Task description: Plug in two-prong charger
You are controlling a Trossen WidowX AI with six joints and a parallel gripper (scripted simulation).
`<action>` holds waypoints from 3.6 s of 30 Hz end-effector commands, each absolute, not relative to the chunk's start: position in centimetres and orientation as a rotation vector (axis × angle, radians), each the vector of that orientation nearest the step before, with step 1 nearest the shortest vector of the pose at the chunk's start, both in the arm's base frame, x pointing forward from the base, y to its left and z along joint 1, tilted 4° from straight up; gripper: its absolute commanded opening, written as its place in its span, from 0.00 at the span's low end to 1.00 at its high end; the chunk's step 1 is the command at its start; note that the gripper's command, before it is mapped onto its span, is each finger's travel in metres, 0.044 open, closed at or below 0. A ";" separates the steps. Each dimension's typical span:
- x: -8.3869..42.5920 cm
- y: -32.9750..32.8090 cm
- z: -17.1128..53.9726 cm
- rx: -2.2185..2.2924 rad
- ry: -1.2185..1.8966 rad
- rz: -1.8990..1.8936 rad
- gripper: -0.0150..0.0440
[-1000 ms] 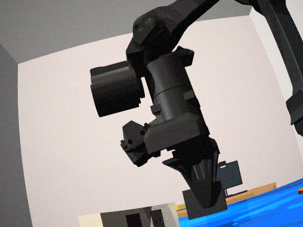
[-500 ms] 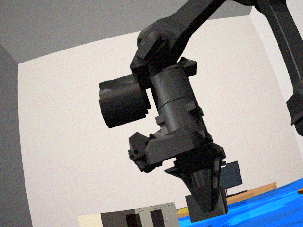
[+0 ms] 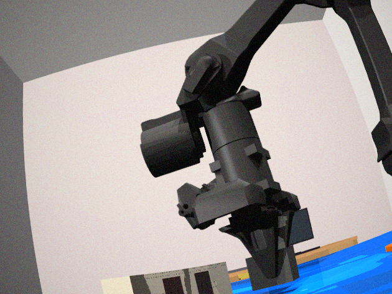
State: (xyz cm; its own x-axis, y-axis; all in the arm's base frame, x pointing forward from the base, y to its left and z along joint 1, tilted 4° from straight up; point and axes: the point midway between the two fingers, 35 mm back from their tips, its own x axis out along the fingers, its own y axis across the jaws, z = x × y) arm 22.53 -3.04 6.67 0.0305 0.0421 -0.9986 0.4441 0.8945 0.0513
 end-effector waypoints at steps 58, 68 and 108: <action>26.3 -7.0 6.7 0.452 1.505 -0.364 0.25; 26.6 -7.1 6.7 0.452 1.505 -0.364 0.25; 27.1 -7.4 6.7 0.452 1.504 -0.364 0.25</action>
